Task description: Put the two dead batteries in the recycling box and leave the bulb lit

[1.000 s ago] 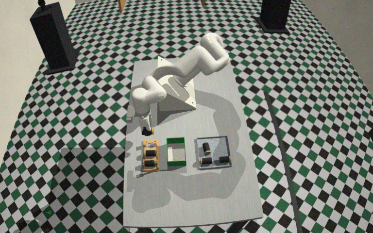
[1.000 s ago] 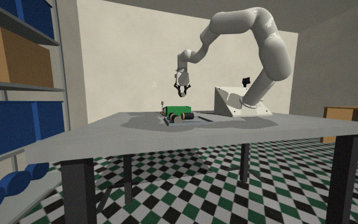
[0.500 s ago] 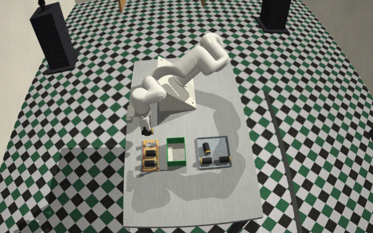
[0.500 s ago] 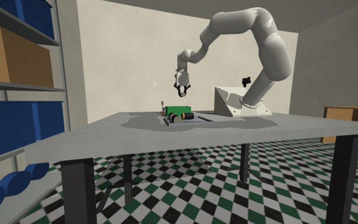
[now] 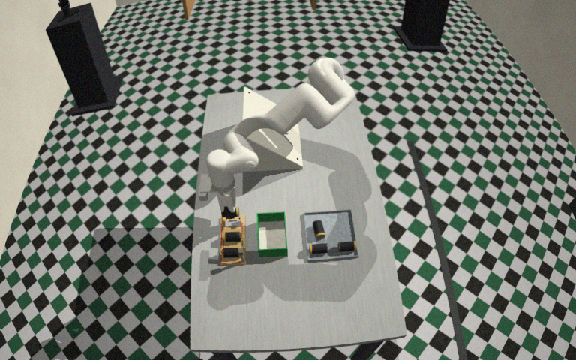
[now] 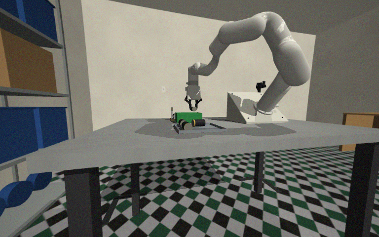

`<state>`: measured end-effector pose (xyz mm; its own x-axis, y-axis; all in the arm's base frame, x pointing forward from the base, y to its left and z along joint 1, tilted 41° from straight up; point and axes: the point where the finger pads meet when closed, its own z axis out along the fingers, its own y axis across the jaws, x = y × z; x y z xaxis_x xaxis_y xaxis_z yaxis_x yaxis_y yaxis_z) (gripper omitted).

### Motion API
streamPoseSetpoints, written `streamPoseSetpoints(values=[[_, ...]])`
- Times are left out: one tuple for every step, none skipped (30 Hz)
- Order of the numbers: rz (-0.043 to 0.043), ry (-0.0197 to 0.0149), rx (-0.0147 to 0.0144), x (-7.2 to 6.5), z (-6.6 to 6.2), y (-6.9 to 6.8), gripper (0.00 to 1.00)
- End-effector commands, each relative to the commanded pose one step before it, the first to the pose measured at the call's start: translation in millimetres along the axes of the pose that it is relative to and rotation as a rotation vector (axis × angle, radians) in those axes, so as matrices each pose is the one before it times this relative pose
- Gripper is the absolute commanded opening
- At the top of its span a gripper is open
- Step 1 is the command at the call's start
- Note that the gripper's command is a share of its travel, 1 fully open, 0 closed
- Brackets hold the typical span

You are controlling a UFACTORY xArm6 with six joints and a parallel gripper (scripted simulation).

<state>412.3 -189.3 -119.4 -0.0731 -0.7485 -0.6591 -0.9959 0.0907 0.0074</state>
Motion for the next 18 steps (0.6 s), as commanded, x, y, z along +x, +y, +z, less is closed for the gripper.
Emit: streamPoseSetpoints(values=[[-0.00382, 0.00448, 0.00993, 1.66, 4.24, -4.93, 0.28], [0.00000, 0.00000, 0.00000, 0.00, 0.00, 0.00, 0.28], [0.00000, 0.00000, 0.00000, 0.00, 0.00, 0.00, 0.28], [0.00000, 0.00000, 0.00000, 0.00, 0.00, 0.00, 0.28], [0.00000, 0.00000, 0.00000, 0.01, 0.00, -0.02, 0.28], [0.00000, 0.00000, 0.00000, 0.05, 0.00, -0.14, 0.28], [0.00000, 0.00000, 0.00000, 0.11, 0.00, -0.28, 0.28], [0.00000, 0.00000, 0.00000, 0.15, 0.00, -0.39, 0.28], [0.00000, 0.00000, 0.00000, 0.17, 0.00, -0.43, 0.28], [0.00000, 0.00000, 0.00000, 0.15, 0.00, -0.39, 0.28], [0.00000, 0.00000, 0.00000, 0.11, 0.00, -0.28, 0.28], [0.00000, 0.00000, 0.00000, 0.00, 0.00, 0.00, 0.28], [0.00000, 0.00000, 0.00000, 0.00, 0.00, 0.00, 0.28], [0.00000, 0.00000, 0.00000, 0.05, 0.00, -0.14, 0.28], [0.00000, 0.00000, 0.00000, 0.01, 0.00, -0.02, 0.28], [0.00000, 0.00000, 0.00000, 0.00, 0.00, 0.00, 0.28], [0.00000, 0.00000, 0.00000, 0.00, 0.00, 0.00, 0.28], [0.00000, 0.00000, 0.00000, 0.00, 0.00, 0.00, 0.28]])
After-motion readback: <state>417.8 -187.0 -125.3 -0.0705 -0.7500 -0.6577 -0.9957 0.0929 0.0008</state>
